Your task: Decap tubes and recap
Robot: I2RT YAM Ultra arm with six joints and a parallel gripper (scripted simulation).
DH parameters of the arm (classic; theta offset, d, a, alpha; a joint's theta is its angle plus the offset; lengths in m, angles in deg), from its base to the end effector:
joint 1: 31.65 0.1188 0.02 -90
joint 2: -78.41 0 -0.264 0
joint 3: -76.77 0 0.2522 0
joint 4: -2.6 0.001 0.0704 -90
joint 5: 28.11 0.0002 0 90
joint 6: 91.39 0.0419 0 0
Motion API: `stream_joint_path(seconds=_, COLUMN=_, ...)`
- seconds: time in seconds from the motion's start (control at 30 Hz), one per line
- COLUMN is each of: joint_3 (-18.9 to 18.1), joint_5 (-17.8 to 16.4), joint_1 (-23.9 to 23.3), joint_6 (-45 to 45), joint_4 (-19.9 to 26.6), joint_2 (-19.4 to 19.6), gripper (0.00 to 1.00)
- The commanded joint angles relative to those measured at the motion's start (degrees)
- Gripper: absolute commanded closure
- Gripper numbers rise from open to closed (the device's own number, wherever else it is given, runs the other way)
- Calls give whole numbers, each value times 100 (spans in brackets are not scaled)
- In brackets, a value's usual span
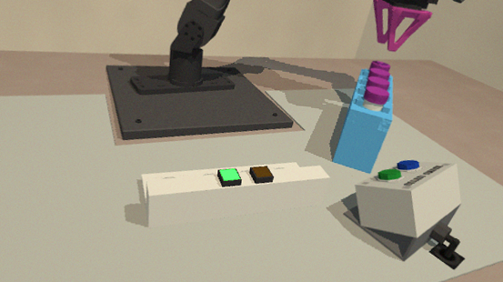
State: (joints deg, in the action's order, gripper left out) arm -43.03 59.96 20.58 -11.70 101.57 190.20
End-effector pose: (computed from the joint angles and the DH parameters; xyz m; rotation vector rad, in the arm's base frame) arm 0.2221 0.2905 0.2868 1.6158 -2.6616 -0.0396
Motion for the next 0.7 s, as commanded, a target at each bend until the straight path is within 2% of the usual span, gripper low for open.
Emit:
stream_joint_path(seconds=0.0, joint_3=-70, joint_5=6, joint_1=-45, joint_6=-392, joint_4=4, joint_2=-37, gripper=51)
stream_joint_path(seconds=0.13, joint_3=-71, joint_5=6, joint_1=-45, joint_6=-392, joint_4=4, joint_2=-36, gripper=51)
stream_joint_path(seconds=0.53, joint_3=834, joint_5=6, joint_1=-27, joint_6=-374, joint_4=-831, joint_2=-107, gripper=51)
stream_joint_path(seconds=0.67, joint_3=832, joint_5=6, joint_1=-27, joint_6=-374, joint_4=-830, joint_2=-106, gripper=51)
